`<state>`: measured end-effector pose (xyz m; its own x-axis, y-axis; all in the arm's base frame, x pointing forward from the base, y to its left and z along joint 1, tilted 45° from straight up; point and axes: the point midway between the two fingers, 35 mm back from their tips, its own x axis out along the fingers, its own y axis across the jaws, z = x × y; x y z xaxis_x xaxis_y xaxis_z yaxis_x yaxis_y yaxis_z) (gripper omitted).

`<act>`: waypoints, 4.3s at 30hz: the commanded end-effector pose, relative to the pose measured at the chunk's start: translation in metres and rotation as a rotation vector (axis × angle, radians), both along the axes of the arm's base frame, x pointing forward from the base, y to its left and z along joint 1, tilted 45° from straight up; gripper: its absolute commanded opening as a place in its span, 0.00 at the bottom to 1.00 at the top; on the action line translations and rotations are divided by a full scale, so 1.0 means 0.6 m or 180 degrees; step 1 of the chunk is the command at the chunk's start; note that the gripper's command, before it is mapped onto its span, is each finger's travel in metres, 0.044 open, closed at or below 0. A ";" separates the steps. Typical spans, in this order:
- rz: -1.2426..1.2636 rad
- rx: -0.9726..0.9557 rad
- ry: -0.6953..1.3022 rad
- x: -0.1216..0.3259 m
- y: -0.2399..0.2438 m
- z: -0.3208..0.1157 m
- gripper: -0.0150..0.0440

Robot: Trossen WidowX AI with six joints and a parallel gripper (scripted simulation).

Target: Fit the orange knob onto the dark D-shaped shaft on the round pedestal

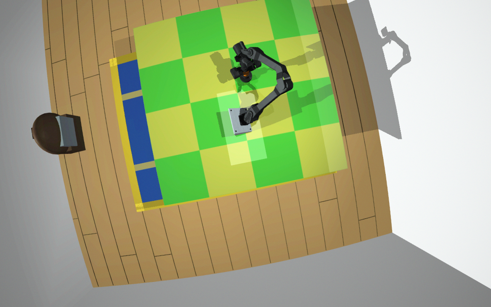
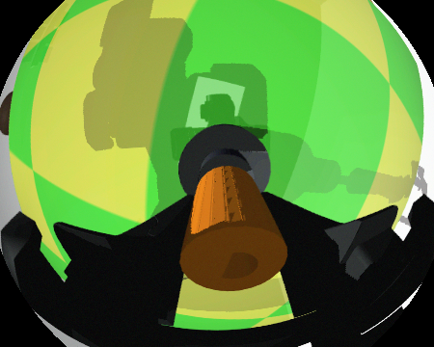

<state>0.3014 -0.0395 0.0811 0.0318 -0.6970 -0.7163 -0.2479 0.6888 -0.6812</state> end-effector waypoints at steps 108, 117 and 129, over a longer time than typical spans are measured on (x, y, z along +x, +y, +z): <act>0.1449 -0.0069 0.1417 0.011 -0.003 0.001 0.25; 0.1571 -0.0073 0.1536 0.009 0.003 0.006 0.25; 0.1927 -0.0089 0.1883 0.002 -0.001 0.000 0.25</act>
